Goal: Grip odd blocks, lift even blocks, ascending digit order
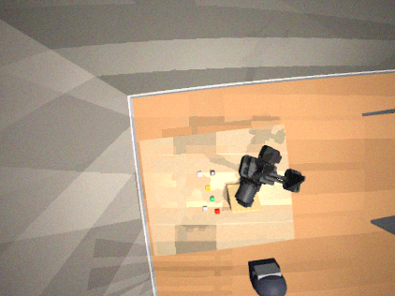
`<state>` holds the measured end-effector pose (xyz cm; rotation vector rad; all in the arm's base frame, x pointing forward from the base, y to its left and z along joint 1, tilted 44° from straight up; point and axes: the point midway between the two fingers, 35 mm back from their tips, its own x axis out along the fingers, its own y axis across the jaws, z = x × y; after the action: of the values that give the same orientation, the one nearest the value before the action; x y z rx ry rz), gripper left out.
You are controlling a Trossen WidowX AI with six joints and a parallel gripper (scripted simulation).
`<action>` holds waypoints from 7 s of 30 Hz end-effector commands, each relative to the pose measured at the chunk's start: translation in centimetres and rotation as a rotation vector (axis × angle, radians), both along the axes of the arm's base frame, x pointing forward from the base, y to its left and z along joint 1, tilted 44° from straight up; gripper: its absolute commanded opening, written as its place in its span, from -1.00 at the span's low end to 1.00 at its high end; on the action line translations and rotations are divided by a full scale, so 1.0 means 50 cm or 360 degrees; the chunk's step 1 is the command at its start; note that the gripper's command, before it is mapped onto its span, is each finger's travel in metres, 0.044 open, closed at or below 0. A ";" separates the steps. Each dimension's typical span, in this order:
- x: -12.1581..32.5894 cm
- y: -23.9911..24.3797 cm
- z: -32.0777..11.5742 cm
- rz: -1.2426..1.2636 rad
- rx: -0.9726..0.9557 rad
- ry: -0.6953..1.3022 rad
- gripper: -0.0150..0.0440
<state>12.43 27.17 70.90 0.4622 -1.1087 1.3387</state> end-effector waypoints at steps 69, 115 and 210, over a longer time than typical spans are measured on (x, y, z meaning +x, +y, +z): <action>0.273 -0.886 -0.914 0.3054 0.2288 -0.3054 0.86; 0.320 -0.501 -1.262 0.2521 0.2601 -0.2898 0.86; 0.407 -0.268 -1.479 0.2521 0.2602 -0.2917 0.86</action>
<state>30.20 14.50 -3.27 1.5880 -4.0139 1.5493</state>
